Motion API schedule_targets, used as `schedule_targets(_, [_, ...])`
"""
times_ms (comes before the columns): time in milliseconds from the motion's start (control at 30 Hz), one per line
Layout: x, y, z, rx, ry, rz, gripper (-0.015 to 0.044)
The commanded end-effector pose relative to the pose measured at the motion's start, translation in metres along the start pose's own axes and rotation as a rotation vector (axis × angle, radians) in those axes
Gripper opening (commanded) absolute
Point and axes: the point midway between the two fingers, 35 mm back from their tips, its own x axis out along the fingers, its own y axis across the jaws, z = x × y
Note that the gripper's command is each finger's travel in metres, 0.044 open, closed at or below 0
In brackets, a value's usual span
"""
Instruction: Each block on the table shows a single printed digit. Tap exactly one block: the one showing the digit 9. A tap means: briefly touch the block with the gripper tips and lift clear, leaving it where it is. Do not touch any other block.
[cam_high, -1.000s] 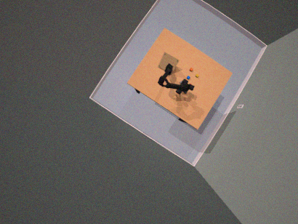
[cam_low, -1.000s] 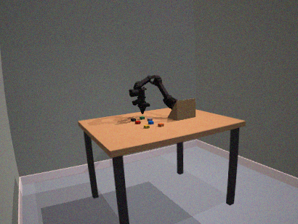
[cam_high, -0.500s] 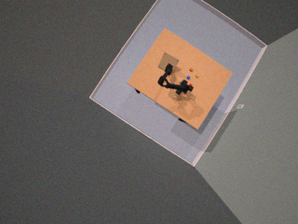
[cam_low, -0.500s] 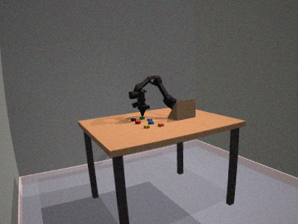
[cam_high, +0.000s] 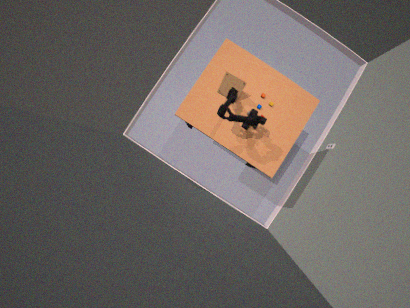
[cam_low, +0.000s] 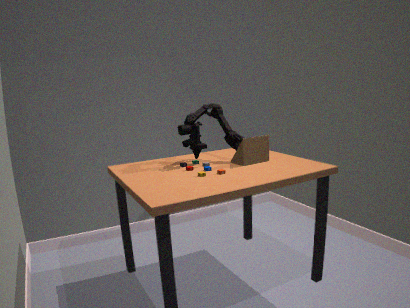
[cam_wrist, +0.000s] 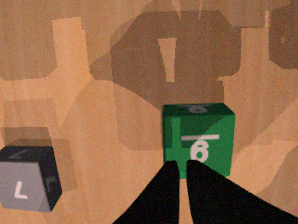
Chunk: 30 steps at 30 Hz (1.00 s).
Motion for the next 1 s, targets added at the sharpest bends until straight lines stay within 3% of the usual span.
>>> schedule_targets(0, [-0.012,-0.001,0.002,0.009,-0.006,-0.002,0.0020])
schedule_targets(33, [-0.012,-0.001,0.002,0.009,-0.006,-0.002,0.0020])
schedule_targets(167, [-0.020,0.019,0.013,-0.012,-0.021,0.026,0.0125])
schedule_targets(500, [-0.072,0.161,0.047,-0.057,-0.033,0.111,0.0387])
schedule_targets(833, [-0.098,0.313,0.009,-0.008,-0.006,0.050,0.0400])
schedule_targets(967, [-0.097,0.343,-0.009,0.010,-0.007,0.022,0.0400])
